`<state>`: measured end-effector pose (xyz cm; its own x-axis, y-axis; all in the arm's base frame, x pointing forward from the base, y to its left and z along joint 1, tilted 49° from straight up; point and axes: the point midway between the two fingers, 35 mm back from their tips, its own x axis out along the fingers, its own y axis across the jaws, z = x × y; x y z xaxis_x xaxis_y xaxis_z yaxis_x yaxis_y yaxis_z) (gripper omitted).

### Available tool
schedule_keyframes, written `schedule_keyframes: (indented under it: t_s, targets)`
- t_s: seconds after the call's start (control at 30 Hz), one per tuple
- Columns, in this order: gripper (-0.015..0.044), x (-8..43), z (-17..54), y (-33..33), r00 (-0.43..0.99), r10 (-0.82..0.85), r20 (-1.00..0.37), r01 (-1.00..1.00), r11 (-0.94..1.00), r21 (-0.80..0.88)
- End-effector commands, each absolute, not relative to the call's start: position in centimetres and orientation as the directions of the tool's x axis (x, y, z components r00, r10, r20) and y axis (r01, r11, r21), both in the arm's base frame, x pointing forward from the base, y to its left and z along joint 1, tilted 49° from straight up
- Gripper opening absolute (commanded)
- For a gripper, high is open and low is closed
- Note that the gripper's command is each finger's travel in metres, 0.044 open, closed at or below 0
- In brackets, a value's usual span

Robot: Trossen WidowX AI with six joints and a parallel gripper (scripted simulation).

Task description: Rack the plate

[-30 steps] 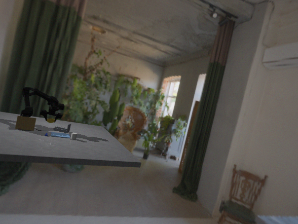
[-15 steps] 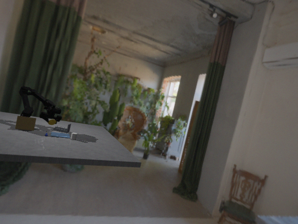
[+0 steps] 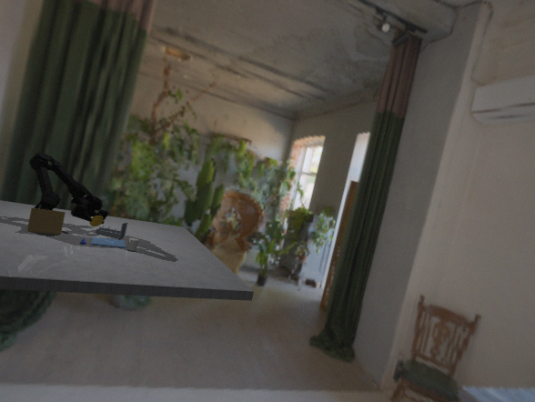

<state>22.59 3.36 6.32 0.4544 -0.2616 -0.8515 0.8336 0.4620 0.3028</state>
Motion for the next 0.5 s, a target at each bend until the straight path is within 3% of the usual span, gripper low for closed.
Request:
schedule_keyframes:
  t_s: [0.0,0.47]
  targets:
    - [0.0,22.7,6.4,3.8,0.522,-0.281,-0.805,0.799,0.491,0.347]
    - [0.0,22.6,7.4,5.4,0.729,-0.296,-0.617,0.652,0.576,0.494]
